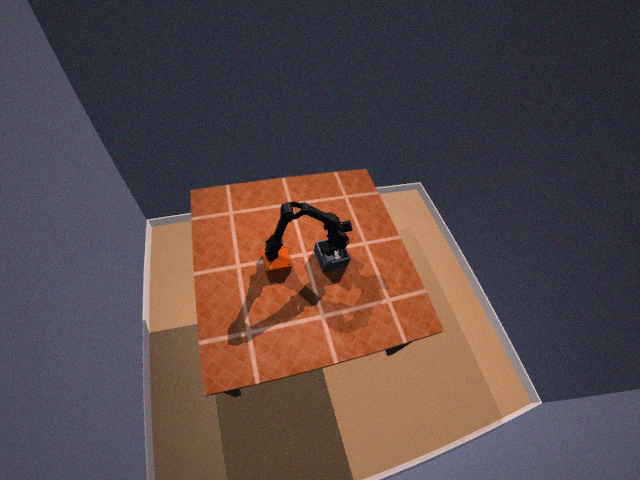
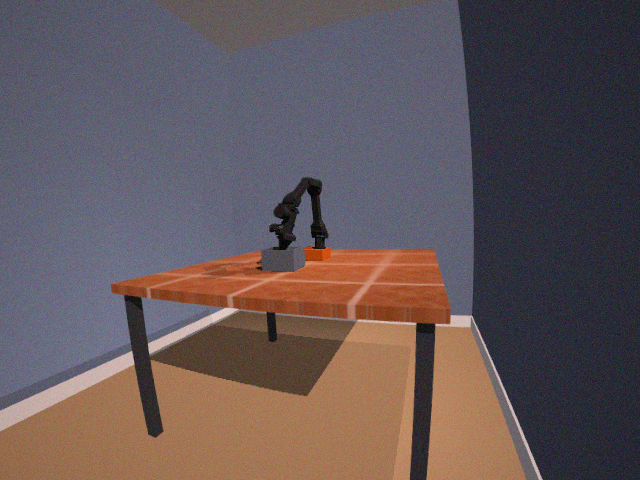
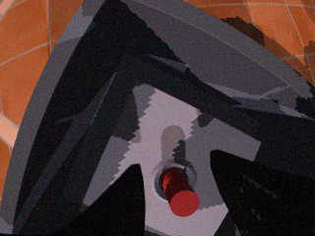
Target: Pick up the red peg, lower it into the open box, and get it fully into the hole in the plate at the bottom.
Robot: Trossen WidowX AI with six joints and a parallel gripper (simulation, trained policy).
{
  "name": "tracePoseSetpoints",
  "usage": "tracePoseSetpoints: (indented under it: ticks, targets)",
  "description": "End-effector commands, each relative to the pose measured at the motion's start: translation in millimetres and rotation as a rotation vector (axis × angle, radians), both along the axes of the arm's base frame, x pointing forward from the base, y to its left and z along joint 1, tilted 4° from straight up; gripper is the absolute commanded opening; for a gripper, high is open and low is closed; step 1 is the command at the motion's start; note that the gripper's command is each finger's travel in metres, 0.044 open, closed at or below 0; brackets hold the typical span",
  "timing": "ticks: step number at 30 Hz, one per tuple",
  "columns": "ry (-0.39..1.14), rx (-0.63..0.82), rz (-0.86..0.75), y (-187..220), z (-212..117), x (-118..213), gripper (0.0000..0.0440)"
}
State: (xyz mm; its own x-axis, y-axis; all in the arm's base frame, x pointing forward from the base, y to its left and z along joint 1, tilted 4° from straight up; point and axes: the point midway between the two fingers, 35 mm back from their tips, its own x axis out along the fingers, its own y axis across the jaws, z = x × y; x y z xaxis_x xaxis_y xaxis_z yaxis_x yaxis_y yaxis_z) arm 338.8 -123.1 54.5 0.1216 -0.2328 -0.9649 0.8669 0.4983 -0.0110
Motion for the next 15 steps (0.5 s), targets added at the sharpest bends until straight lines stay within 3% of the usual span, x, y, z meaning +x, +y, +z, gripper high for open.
tracePoseSetpoints:
  ticks: [1, 10, 15]
  targets:
    - [-0.005, -0.011, 0.012, -7.5, -0.7, 9.0, 0.0235]
    - [-0.047, -0.057, 0.033, -30.0, 9.1, 34.7, 0.044]
    - [-0.095, -0.094, 0.028, -44.0, 19.8, 47.1, 0.044]
